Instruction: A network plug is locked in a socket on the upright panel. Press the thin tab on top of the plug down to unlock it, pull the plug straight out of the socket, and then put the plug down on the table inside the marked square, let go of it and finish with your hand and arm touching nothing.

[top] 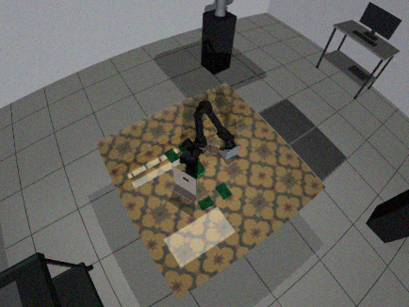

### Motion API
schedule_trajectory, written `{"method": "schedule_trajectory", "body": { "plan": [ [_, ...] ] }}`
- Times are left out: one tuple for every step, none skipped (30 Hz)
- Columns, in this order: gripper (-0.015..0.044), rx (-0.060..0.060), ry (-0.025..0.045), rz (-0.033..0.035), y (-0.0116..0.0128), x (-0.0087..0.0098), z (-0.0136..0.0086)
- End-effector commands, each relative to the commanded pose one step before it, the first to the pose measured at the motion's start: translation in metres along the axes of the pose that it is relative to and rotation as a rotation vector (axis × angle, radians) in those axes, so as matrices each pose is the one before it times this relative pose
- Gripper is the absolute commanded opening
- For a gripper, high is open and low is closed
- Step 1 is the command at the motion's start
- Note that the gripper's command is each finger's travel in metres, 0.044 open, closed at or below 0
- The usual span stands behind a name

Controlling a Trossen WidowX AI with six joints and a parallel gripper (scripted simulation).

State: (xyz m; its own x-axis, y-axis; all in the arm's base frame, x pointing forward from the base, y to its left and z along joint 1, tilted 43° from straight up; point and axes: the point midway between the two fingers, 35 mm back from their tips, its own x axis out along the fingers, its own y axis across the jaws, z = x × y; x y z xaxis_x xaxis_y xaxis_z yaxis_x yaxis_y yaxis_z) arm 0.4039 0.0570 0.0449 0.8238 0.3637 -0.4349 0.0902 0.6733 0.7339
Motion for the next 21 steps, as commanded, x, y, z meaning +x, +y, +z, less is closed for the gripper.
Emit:
{"method": "schedule_trajectory", "body": {
  "plan": [
    [0.0109, -0.0005, -0.00631, 0.0044, 0.0021, 0.00134, 0.00225],
    [0.0103, 0.0, 0.0, 0.0, 0.0, 0.0, 0.0],
    [0.0096, 0.0, 0.0, 0.0, 0.0, 0.0, 0.0],
    [0.0089, 0.0, 0.0, 0.0, 0.0, 0.0, 0.0],
    [0.0083, 0.0, 0.0, 0.0, 0.0, 0.0, 0.0],
    [0.0076, 0.0, 0.0, 0.0, 0.0, 0.0, 0.0],
    [0.0069, 0.0, 0.0, 0.0, 0.0, 0.0, 0.0],
    [0.0063, 0.0, 0.0, 0.0, 0.0, 0.0, 0.0],
    [0.0056, 0.0, 0.0, 0.0, 0.0, 0.0, 0.0],
    [0.0049, 0.0, 0.0, 0.0, 0.0, 0.0, 0.0],
    [0.0043, 0.0, 0.0, 0.0, 0.0, 0.0, 0.0],
    [0.0036, 0.0, 0.0, 0.0, 0.0, 0.0, 0.0],
    [0.0029, 0.0, 0.0, 0.0, 0.0, 0.0, 0.0],
    [0.0023, 0.0, 0.0, 0.0, 0.0, 0.0, 0.0],
    [0.0016, 0.0, 0.0, 0.0, 0.0, 0.0, 0.0],
    [0.0009, 0.0, 0.0, 0.0, 0.0, 0.0, 0.0],
    [0.0003, 0.0, 0.0, 0.0, 0.0, 0.0, 0.0],
    [0.0, 0.0, 0.0, 0.0, 0.0, 0.0, 0.0],
    [0.0, 0.0, 0.0, 0.0, 0.0, 0.0, 0.0],
    [0.0, 0.0, 0.0, 0.0, 0.0, 0.0, 0.0],
    [0.0, 0.0, 0.0, 0.0, 0.0, -0.0001, -0.00004]
  ]
}}
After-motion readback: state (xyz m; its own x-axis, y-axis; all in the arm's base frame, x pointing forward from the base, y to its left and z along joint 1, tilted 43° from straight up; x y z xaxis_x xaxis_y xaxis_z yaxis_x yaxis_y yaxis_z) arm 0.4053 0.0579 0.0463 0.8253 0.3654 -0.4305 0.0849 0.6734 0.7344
